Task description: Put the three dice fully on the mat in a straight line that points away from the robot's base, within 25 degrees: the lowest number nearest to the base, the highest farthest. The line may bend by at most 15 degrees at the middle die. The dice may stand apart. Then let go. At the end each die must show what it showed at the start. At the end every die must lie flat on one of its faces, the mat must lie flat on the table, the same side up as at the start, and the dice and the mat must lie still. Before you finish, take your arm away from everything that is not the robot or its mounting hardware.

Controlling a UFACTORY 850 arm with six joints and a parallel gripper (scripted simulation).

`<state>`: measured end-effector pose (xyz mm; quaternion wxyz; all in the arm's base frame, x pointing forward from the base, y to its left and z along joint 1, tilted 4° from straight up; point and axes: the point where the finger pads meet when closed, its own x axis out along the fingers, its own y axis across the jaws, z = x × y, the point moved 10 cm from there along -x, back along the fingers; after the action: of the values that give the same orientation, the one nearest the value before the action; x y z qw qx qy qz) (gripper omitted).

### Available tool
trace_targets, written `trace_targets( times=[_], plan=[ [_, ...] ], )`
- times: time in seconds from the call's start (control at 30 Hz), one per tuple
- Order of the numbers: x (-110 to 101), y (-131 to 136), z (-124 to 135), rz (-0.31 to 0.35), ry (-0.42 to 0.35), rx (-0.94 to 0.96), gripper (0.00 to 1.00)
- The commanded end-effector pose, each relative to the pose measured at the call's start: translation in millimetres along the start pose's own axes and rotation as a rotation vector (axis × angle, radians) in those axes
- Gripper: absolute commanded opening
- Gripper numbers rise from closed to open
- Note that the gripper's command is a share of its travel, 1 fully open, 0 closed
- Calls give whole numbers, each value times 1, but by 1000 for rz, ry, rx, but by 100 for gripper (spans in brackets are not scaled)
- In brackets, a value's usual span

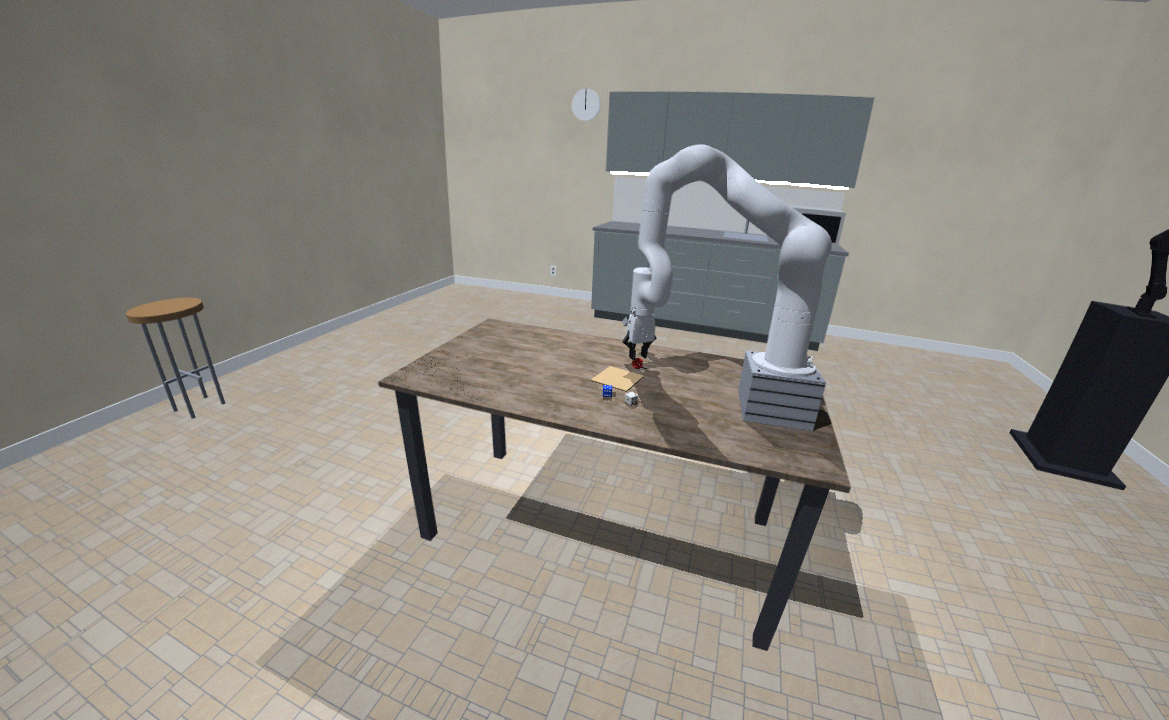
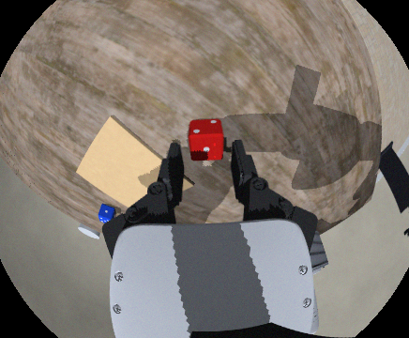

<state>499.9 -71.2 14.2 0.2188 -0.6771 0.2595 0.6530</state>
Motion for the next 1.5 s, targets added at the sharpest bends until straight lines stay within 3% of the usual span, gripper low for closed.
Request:
trace_targets(
  times=[0.0, 0.9, 1.47],
  plan=[
    [-1, 0, -1, -1, 1, 0, 47],
    [0, 0, -1, -1, 1, 0, 47],
    [25, 0, -1, -1, 1, 0, 47]
  ],
)
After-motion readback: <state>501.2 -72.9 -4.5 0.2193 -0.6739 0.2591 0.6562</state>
